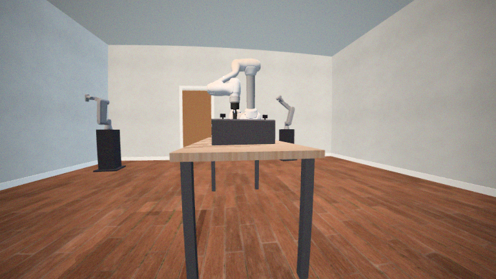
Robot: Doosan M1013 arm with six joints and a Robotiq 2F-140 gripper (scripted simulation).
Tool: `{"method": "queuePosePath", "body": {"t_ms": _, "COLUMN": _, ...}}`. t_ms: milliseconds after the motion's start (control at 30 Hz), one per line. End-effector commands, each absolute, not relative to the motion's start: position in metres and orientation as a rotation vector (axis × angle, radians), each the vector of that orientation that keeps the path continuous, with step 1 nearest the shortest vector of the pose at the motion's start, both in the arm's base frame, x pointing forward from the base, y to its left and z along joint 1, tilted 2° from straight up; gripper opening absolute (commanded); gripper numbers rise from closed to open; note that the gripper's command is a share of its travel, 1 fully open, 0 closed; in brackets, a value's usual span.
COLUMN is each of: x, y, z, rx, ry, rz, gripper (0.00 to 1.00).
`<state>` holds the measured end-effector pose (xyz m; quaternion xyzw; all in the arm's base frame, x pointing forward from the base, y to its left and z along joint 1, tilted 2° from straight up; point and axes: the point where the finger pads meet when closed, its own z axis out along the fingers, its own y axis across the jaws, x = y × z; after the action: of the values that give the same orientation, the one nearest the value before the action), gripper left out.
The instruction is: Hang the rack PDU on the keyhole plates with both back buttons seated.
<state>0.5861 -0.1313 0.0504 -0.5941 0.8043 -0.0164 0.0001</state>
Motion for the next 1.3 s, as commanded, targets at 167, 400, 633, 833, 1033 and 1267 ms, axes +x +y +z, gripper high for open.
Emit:
{"method": "queuePosePath", "body": {"t_ms": 167, "x": 0.587, "y": -0.132, "z": 0.021, "rx": -1.866, "ry": 2.526, "rz": -0.052, "gripper": 0.55}}
{"method": "queuePosePath", "body": {"t_ms": 400, "x": 0.587, "y": -0.133, "z": -0.013, "rx": -1.866, "ry": 2.526, "rz": -0.052, "gripper": 0.55}}
{"method": "queuePosePath", "body": {"t_ms": 633, "x": 0.588, "y": -0.133, "z": -0.019, "rx": -1.866, "ry": 2.526, "rz": -0.052, "gripper": 0.55}}
{"method": "queuePosePath", "body": {"t_ms": 833, "x": 0.588, "y": -0.133, "z": -0.02, "rx": -1.866, "ry": 2.526, "rz": -0.052, "gripper": 0.55}}
{"method": "queuePosePath", "body": {"t_ms": 1033, "x": 0.588, "y": -0.133, "z": -0.02, "rx": -1.866, "ry": 2.526, "rz": -0.052, "gripper": 0.55}}
{"method": "queuePosePath", "body": {"t_ms": 1267, "x": 0.588, "y": -0.133, "z": -0.02, "rx": -1.866, "ry": 2.526, "rz": -0.052, "gripper": 0.55}}
